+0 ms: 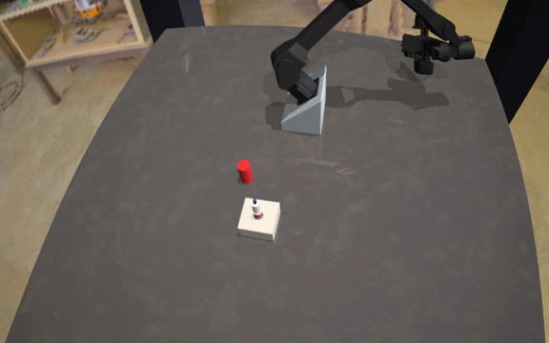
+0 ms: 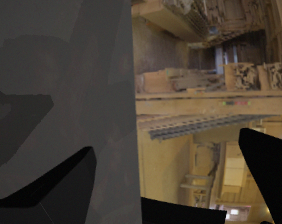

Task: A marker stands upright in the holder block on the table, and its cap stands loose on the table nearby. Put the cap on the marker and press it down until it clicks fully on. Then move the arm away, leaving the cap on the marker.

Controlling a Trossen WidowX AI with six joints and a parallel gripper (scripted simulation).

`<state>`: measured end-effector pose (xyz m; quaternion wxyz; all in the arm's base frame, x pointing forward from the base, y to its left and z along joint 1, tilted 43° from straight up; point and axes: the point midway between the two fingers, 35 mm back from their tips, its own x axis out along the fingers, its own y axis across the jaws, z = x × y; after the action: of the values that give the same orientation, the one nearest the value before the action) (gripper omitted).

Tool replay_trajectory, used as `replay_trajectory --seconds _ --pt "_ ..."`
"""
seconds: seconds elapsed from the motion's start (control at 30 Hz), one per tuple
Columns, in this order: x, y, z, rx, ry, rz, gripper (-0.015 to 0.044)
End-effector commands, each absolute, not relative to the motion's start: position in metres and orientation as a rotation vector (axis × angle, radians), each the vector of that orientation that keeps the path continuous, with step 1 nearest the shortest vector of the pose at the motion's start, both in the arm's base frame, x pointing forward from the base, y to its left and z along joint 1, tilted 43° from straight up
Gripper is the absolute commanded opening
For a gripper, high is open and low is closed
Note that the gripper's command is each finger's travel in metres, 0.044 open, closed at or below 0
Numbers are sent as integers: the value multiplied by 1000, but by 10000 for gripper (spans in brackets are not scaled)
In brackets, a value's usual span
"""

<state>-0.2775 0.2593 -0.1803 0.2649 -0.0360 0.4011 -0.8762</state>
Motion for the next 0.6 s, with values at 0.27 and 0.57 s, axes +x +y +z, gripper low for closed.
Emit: replay_trajectory --seconds 0.27,0.57 --pt "-234 290 -161 201 752 -2482 241" --pt "-112 332 -115 833 112 -2631 241"
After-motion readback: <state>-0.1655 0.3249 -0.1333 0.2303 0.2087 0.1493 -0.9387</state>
